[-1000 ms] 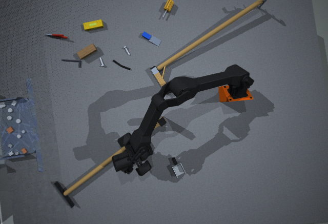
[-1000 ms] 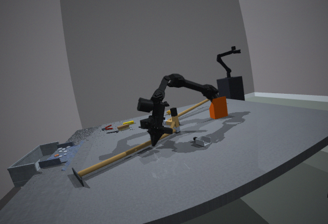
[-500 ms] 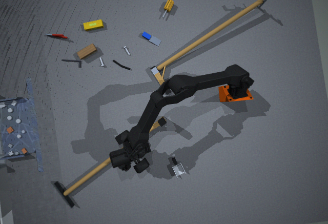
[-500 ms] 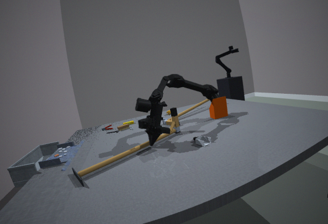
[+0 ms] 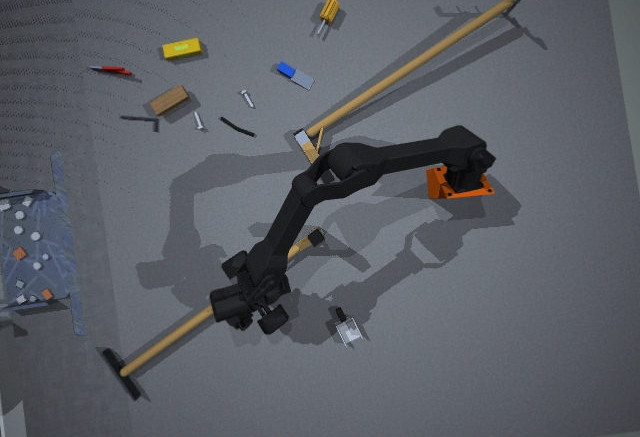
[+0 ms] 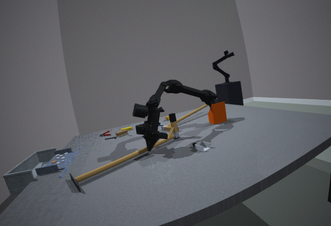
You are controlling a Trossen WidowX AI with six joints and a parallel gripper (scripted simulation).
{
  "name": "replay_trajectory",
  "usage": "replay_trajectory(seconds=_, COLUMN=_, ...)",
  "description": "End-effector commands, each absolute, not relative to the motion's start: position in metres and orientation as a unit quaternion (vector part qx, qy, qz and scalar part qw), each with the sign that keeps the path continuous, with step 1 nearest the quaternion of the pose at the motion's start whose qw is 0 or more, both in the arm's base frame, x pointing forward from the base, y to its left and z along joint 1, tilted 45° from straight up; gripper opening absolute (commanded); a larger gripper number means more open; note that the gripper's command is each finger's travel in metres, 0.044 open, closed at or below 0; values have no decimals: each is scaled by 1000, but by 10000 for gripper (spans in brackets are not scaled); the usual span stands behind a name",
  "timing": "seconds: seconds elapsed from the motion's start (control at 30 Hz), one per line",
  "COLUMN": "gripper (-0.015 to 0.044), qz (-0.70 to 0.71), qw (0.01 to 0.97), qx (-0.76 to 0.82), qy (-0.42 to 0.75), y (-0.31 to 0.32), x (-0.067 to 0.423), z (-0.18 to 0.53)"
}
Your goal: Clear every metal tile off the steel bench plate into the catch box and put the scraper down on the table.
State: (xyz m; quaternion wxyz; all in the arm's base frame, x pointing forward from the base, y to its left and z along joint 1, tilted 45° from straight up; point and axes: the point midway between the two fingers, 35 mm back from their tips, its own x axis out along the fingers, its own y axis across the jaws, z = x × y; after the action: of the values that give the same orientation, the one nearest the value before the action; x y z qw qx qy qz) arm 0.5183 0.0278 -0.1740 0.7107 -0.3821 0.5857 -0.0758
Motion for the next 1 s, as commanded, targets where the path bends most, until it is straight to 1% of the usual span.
replay_trajectory(seconds=0.0, gripper=0, qz=-78, qw=710, qx=-383, qy=586, y=21, x=521, z=-170)
replay_trajectory(seconds=0.97, gripper=0, qz=-78, qw=709, qx=-383, qy=586, y=1, x=532, z=-153)
